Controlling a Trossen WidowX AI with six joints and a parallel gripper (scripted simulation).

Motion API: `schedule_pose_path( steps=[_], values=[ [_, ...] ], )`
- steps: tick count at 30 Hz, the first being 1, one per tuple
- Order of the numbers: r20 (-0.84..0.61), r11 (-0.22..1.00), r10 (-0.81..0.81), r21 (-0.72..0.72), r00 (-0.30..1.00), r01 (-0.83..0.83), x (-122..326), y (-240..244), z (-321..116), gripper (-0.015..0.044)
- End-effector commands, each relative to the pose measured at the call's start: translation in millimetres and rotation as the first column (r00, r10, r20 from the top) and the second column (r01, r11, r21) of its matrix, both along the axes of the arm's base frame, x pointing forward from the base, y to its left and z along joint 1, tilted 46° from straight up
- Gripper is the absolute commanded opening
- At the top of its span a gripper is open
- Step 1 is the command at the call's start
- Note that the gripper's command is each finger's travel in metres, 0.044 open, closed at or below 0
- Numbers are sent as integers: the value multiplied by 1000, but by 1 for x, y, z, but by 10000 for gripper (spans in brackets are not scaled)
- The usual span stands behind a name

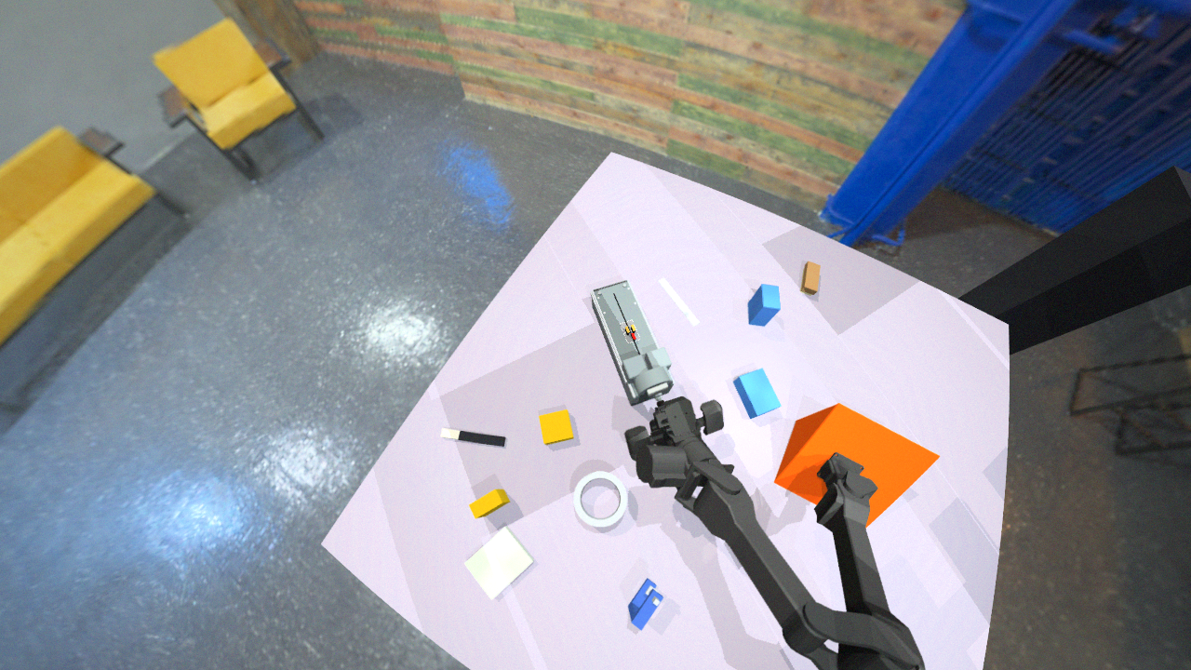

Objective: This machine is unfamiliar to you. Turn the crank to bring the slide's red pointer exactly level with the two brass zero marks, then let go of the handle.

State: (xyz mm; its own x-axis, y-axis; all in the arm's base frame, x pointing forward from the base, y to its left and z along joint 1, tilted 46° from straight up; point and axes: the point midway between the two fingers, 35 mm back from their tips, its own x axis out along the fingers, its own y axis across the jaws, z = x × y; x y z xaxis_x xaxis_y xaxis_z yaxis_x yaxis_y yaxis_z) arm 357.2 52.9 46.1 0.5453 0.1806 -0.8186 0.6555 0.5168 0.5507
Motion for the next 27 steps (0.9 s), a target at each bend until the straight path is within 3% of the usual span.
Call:
schedule_pose_path(
  steps=[1, 27],
  values=[
    [13, 1000, 10, 8, 1000, -10, 6, 6, 4, 0],
    [14, 1000, 10, 8, 1000, -10, 10, 8, 9, 0]
  ],
)
